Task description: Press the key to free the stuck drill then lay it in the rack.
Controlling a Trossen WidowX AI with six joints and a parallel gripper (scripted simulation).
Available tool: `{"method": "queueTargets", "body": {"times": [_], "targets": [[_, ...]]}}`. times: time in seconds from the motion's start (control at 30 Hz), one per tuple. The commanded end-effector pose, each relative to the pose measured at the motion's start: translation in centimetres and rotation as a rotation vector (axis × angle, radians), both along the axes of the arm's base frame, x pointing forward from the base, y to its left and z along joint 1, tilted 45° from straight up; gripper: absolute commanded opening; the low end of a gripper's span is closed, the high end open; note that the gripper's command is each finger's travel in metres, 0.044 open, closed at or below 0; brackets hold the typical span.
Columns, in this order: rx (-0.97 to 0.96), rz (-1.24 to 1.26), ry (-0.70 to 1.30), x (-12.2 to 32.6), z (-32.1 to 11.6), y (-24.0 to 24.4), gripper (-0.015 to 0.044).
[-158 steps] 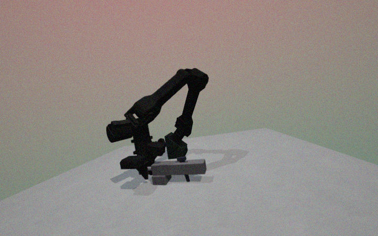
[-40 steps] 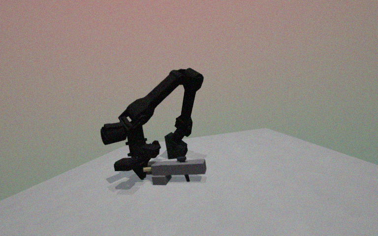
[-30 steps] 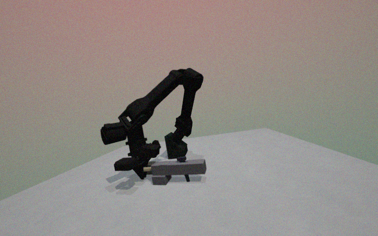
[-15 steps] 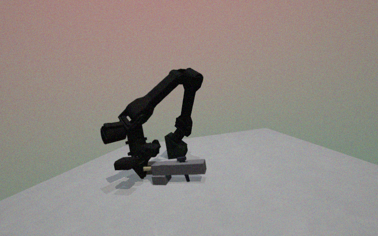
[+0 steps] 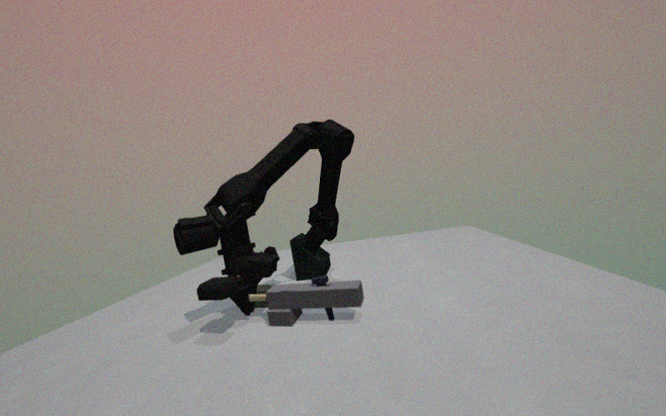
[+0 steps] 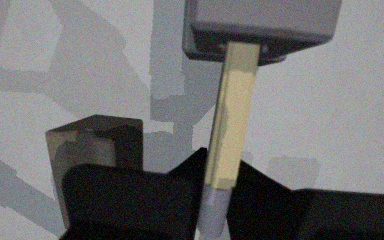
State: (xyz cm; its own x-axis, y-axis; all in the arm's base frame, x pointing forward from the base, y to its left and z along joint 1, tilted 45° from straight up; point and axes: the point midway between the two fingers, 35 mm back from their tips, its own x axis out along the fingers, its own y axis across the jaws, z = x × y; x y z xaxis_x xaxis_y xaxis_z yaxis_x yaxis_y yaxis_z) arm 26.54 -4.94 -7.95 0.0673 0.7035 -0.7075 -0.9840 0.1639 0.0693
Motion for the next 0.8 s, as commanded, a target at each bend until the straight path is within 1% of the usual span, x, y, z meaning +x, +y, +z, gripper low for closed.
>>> {"method": "queueTargets", "body": {"times": [0.0,0.77], "targets": [[-0.005,-0.002,-0.003,0.0,-0.4,-0.7,0.0],[-0.008,-0.002,-0.004,-0.5,-2.6,-3.2,0.0]]}}
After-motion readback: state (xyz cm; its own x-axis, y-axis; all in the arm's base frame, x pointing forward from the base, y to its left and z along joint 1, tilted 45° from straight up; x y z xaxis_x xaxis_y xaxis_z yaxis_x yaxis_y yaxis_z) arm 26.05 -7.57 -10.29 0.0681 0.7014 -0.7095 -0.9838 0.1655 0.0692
